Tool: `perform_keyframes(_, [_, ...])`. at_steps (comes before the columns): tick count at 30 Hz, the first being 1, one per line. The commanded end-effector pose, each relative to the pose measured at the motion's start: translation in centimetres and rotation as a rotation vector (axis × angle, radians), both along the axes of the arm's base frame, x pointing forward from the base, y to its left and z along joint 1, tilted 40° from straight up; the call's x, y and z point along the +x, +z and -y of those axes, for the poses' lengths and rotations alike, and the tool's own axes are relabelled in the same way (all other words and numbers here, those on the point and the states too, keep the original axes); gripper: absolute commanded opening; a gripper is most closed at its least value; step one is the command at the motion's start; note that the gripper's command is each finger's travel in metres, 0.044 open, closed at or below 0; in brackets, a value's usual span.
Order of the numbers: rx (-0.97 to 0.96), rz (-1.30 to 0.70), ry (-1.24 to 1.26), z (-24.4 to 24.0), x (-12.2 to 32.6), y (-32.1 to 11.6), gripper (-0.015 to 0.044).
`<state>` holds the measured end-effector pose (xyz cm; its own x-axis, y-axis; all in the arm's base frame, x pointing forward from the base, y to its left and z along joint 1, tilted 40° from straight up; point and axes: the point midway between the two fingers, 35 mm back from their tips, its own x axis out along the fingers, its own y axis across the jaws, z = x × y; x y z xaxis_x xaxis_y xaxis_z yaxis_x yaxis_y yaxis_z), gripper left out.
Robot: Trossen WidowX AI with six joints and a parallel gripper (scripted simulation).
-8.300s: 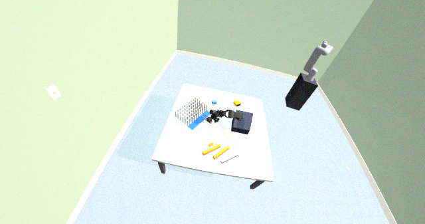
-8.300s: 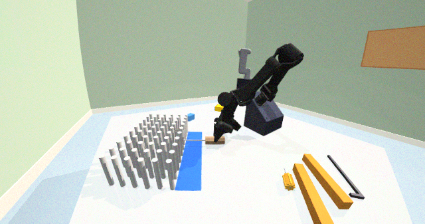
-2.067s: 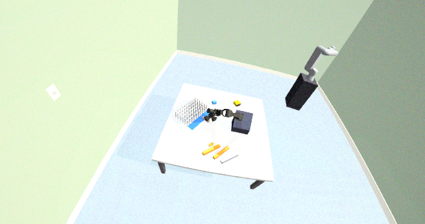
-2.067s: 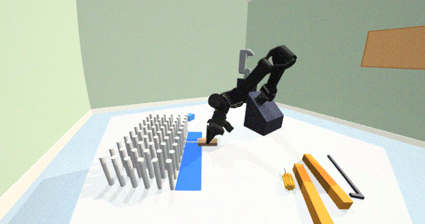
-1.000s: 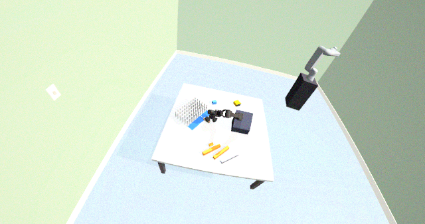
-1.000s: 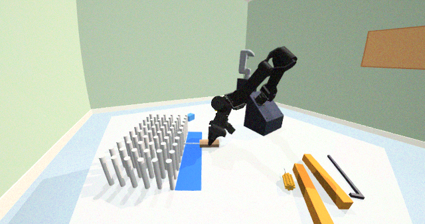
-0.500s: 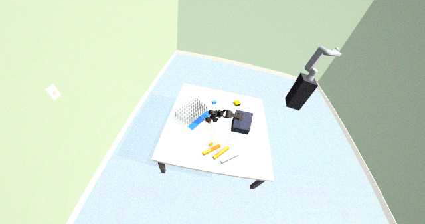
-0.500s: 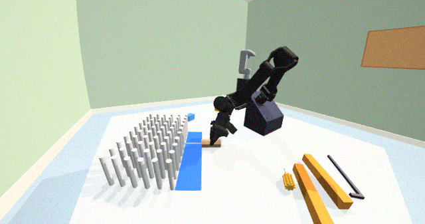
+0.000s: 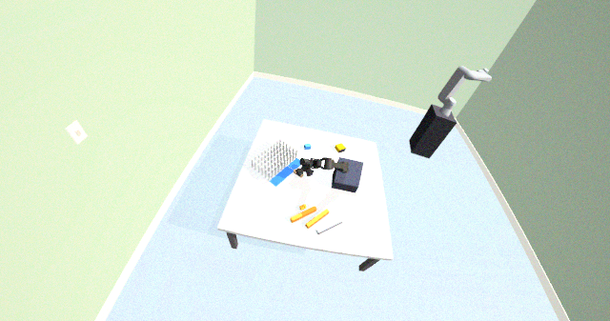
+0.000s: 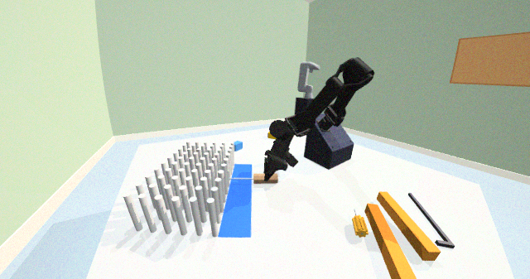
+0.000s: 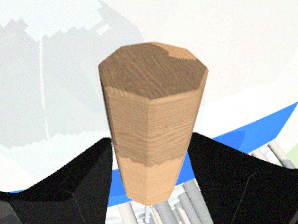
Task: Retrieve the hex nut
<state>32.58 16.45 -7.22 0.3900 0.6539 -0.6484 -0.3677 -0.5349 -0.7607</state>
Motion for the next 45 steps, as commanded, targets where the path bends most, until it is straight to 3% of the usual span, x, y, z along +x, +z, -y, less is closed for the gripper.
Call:
perform_keyframes(1, [-0.002,0.0,-0.007,0.0,-0.3,0.1,0.0])
perform_keyframes(45, [-0.002,-0.002,-0.007,-0.6,-2.9,0.8,0.0])
